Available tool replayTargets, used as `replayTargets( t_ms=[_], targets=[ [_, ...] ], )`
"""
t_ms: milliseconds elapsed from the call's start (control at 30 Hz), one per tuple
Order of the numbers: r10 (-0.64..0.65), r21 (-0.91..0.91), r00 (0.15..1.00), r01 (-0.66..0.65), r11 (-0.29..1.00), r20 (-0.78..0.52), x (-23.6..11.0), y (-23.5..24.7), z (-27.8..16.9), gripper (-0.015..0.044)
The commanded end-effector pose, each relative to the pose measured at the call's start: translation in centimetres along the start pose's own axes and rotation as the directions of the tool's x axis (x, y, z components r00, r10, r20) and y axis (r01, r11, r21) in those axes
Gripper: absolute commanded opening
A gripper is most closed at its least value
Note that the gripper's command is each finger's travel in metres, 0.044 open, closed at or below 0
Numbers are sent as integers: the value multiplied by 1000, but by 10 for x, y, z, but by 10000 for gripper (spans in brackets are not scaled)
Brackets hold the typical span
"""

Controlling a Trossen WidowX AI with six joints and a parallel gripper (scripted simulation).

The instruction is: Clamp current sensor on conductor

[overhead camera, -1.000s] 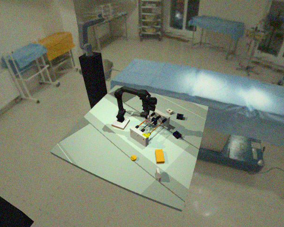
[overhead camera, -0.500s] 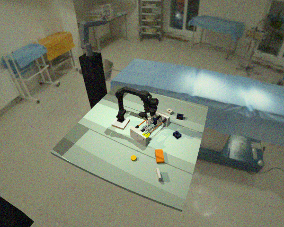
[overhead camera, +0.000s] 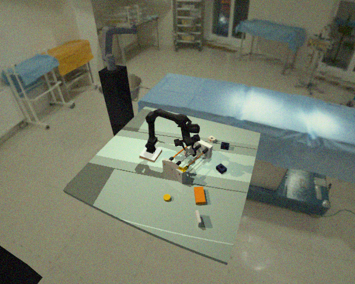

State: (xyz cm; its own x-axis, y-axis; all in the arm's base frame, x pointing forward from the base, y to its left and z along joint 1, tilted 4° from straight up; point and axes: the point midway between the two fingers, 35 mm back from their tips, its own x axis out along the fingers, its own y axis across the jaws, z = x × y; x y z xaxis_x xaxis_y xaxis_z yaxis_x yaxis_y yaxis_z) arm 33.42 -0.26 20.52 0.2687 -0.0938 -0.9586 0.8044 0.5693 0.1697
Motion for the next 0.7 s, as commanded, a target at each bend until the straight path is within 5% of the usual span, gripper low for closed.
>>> replayTargets(
  t_ms=[0,667],
  targets=[
    [10,170,1000,-13,985,18,0,5,8,0],
    [32,768,998,-64,637,56,8,18,30,0]
  ],
)
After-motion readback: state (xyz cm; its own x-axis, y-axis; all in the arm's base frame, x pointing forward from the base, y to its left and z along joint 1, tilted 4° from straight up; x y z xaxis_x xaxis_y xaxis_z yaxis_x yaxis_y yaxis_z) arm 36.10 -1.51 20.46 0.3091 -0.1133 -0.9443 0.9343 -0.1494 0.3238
